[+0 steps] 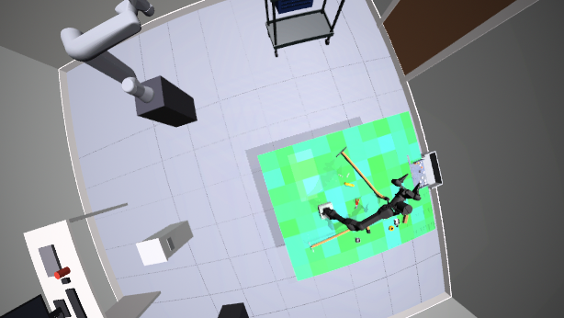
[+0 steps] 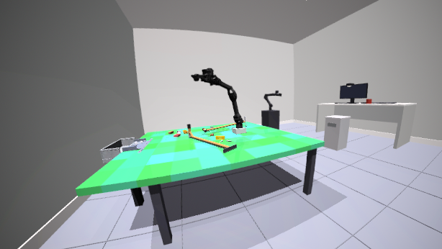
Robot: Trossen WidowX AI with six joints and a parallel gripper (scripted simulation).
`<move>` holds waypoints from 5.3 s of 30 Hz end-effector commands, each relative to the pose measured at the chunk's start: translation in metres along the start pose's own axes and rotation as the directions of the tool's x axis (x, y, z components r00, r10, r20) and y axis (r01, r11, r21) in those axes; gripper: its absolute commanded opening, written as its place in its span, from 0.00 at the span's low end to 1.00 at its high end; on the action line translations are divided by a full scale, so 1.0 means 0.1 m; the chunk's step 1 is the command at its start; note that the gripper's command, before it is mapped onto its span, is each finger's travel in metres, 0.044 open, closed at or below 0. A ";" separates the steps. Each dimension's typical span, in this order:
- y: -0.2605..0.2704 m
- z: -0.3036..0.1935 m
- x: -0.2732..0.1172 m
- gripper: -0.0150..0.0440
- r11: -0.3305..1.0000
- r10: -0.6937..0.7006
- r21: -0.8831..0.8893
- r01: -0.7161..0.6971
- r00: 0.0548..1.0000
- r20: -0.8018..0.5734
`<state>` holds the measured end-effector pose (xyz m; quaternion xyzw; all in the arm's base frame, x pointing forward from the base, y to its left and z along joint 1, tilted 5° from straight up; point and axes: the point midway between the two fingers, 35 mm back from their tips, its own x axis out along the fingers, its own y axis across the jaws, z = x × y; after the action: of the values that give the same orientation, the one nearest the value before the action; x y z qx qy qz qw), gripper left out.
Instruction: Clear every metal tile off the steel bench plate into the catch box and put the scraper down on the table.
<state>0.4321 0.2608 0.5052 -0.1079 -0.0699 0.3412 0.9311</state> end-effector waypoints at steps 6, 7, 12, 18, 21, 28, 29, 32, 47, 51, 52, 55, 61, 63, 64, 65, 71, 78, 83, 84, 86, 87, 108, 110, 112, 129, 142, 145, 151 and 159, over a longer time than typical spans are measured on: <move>0.53 -0.02 -0.24 1.00 0.994 0.075 0.083 -0.067 0.992 -0.105; 0.59 -0.02 -0.27 1.00 0.993 0.084 0.090 -0.074 0.990 -0.115; 0.85 -0.04 -0.45 1.00 0.987 0.126 0.123 -0.106 0.978 -0.168; 1.14 -0.07 -0.69 1.00 0.977 0.175 0.158 -0.140 0.957 -0.230; 1.27 -0.10 -0.82 1.00 0.973 0.198 0.172 -0.156 0.945 -0.261; 1.54 -0.17 -1.16 1.00 0.961 0.249 0.199 -0.190 0.909 -0.333; 1.58 -0.18 -1.21 1.00 0.960 0.256 0.202 -0.195 0.904 -0.343; 1.67 -0.22 -1.36 1.00 0.955 0.275 0.210 -0.208 0.886 -0.373; 2.00 -0.48 -2.17 1.00 0.937 0.348 0.222 -0.270 0.783 -0.516; 2.04 -0.56 -2.39 1.00 0.933 0.359 0.217 -0.286 0.753 -0.551; 2.05 -0.58 -2.44 1.00 0.932 0.362 0.216 -0.290 0.746 -0.560; 2.07 -0.65 -2.61 1.00 0.930 0.367 0.210 -0.302 0.723 -0.585; 2.07 -0.68 -2.68 1.00 0.929 0.369 0.206 -0.309 0.712 -0.598; 2.09 -0.69 -2.66 1.00 0.925 0.379 0.219 -0.311 0.708 -0.596; 2.10 -0.69 -2.66 1.00 0.924 0.382 0.223 -0.311 0.706 -0.596; 2.10 -0.69 -2.66 1.00 0.924 0.382 0.223 -0.311 0.706 -0.596; 2.10 -0.69 -2.66 1.00 0.924 0.382 0.223 -0.311 0.706 -0.596; 2.10 -0.69 -2.66 1.00 0.924 0.382 0.223 -0.311 0.706 -0.596; 2.10 -0.69 -2.66 1.00 0.924 0.382 0.223 -0.311 0.706 -0.596; 2.10 -0.69 -2.66 1.00 0.924 0.382 0.223 -0.311 0.706 -0.596; 2.10 -0.69 -2.66 1.00 0.924 0.382 0.223 -0.311 0.706 -0.596; 2.10 -0.69 -2.66 1.00 0.924 0.382 0.223 -0.311 0.706 -0.596; 1.91 -0.40 -1.89 1.00 0.931 0.335 0.297 -0.213 0.821 -0.462; 1.87 -0.37 -1.79 1.00 0.933 0.327 0.295 -0.208 0.834 -0.445; 1.83 -0.34 -1.69 1.00 0.935 0.318 0.292 -0.203 0.846 -0.427; 1.32 -0.14 -0.90 1.00 0.960 0.217 0.236 -0.153 0.937 -0.273; 0.76 -0.07 -0.41 1.00 0.983 0.121 0.158 -0.097 0.981 -0.151; 0.61 -0.07 -0.31 1.00 0.987 0.098 0.136 -0.081 0.988 -0.123; 0.31 -0.07 -0.14 1.00 0.995 0.052 0.088 -0.046 0.996 -0.066; -0.13 -0.09 0.03 1.00 1.000 -0.008 0.016 0.008 1.000 0.008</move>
<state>0.4290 0.2616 0.4923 -0.0887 -0.0446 0.3480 0.9322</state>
